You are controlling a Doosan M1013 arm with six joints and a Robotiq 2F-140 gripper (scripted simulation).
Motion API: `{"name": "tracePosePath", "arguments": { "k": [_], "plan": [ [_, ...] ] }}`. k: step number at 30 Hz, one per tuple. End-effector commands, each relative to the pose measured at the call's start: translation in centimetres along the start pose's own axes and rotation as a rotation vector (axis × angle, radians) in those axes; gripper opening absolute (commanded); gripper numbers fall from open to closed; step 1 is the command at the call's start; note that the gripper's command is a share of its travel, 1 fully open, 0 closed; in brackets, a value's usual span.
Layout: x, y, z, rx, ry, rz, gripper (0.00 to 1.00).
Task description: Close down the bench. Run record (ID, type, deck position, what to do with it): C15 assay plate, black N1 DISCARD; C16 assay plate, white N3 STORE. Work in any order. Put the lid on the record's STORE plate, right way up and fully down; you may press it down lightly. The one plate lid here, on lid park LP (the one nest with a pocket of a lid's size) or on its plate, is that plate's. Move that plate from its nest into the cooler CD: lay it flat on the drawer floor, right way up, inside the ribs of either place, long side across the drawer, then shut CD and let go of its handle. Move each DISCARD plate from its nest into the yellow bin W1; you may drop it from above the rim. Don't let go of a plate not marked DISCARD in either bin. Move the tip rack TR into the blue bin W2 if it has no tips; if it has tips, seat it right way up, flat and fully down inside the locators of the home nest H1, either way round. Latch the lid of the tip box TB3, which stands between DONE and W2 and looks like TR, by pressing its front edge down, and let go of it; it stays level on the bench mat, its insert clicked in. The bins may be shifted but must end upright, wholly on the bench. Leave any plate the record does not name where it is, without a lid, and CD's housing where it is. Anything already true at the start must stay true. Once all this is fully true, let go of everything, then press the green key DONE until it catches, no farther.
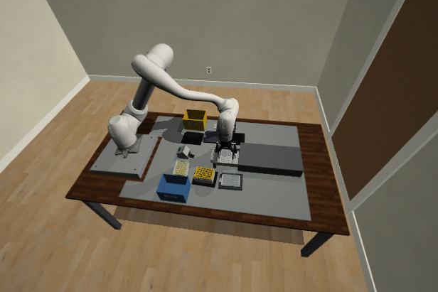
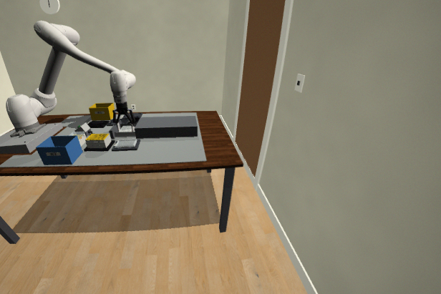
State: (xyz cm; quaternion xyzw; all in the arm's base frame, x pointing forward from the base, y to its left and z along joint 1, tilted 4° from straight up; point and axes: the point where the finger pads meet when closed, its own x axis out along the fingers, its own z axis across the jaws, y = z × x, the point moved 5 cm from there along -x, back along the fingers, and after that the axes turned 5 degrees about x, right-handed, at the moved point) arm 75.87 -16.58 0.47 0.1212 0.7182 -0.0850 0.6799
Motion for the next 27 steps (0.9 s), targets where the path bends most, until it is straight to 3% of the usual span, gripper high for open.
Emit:
{"name": "tracePosePath", "arguments": {
  "k": [1, 27],
  "plan": [
    [-0.02, 0.0, 0.0, 0.0, 0.0, 0.0, 0.66],
    [-0.69, 0.0, 0.0, 0.0, 0.0, 0.0, 0.66]
  ]
}}
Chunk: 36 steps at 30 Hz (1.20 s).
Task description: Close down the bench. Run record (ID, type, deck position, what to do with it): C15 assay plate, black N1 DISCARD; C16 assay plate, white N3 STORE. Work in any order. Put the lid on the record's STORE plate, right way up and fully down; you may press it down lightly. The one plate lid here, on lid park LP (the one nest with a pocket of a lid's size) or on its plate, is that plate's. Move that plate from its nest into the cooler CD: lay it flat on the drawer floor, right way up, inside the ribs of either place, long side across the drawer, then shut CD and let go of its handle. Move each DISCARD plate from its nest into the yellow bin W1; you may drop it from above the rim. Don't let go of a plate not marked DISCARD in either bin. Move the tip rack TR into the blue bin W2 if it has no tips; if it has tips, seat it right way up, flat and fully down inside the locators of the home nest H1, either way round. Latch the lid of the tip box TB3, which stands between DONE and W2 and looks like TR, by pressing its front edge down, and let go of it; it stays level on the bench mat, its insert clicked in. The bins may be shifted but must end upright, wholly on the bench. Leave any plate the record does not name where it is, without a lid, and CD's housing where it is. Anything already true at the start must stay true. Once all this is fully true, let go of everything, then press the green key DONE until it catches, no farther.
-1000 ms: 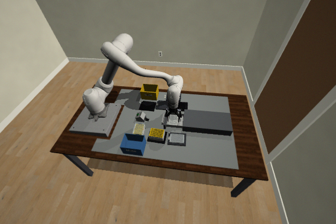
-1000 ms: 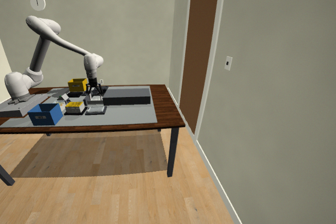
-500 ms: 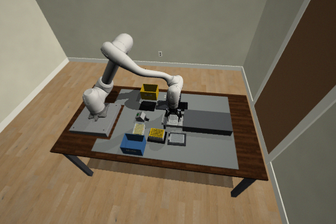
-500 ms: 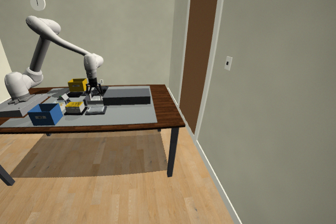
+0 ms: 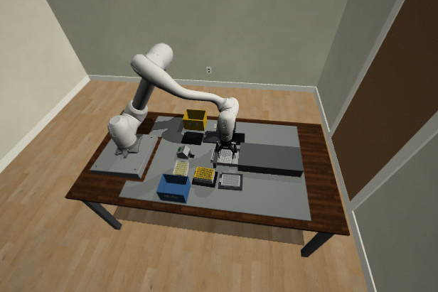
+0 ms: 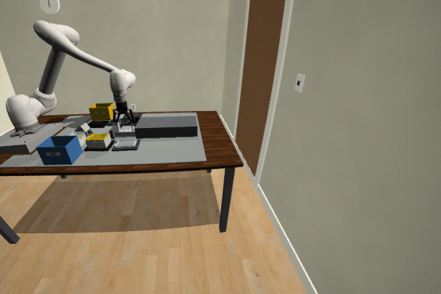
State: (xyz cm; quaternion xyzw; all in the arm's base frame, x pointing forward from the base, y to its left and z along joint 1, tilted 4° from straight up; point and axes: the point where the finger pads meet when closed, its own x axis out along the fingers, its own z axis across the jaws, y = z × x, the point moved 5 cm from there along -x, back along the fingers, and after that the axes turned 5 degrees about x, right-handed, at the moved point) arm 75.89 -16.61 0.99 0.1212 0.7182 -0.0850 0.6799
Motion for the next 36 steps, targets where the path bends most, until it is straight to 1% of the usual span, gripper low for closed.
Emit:
{"name": "tracePosePath", "arguments": {
  "k": [1, 6, 21, 23, 36],
  "plan": [
    [-0.3, 0.0, 0.0, 0.0, 0.0, 0.0, 0.66],
    [-0.7, 0.0, 0.0, 0.0, 0.0, 0.0, 0.66],
    [-2.7, 0.0, 0.0, 0.0, 0.0, 0.0, 0.66],
    [-2.7, 0.0, 0.0, 0.0, 0.0, 0.0, 0.66],
    [-4.4, 0.0, 0.0, 0.0, 0.0, 0.0, 0.66]
  ]
}}
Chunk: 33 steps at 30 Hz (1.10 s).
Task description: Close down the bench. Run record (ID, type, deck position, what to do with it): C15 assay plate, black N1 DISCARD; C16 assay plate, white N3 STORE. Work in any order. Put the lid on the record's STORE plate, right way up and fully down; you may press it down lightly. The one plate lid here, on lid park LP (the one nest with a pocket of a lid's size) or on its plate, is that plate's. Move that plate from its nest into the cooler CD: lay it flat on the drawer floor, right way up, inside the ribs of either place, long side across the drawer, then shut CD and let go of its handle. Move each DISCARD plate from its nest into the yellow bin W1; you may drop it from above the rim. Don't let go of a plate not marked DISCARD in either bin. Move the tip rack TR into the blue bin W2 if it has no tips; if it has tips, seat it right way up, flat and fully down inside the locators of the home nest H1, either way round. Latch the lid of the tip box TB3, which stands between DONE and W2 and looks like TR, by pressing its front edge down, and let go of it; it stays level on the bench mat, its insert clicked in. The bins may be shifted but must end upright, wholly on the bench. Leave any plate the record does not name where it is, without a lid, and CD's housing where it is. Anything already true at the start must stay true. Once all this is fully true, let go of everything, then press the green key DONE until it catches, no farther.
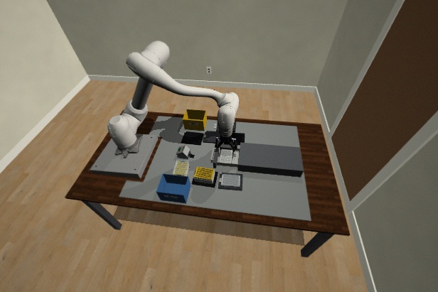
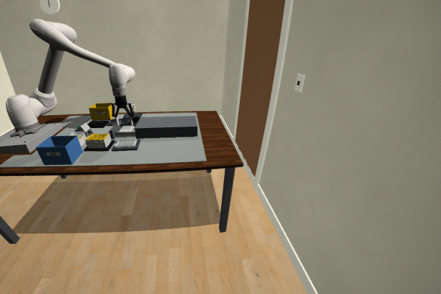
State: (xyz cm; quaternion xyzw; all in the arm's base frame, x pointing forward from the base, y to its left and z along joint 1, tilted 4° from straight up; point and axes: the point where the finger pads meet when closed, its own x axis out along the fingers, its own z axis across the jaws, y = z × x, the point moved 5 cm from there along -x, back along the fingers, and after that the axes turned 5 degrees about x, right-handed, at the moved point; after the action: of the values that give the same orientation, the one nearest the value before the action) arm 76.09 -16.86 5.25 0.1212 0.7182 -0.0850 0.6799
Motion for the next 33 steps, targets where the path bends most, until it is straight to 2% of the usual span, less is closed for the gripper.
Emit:
{"name": "tracePosePath", "arguments": {
  "k": [1, 33],
  "plan": [
    [-0.3, 0.0, 0.0, 0.0, 0.0, 0.0, 0.66],
    [-4.0, 0.0, 0.0, 0.0, 0.0, 0.0, 0.66]
  ]
}}
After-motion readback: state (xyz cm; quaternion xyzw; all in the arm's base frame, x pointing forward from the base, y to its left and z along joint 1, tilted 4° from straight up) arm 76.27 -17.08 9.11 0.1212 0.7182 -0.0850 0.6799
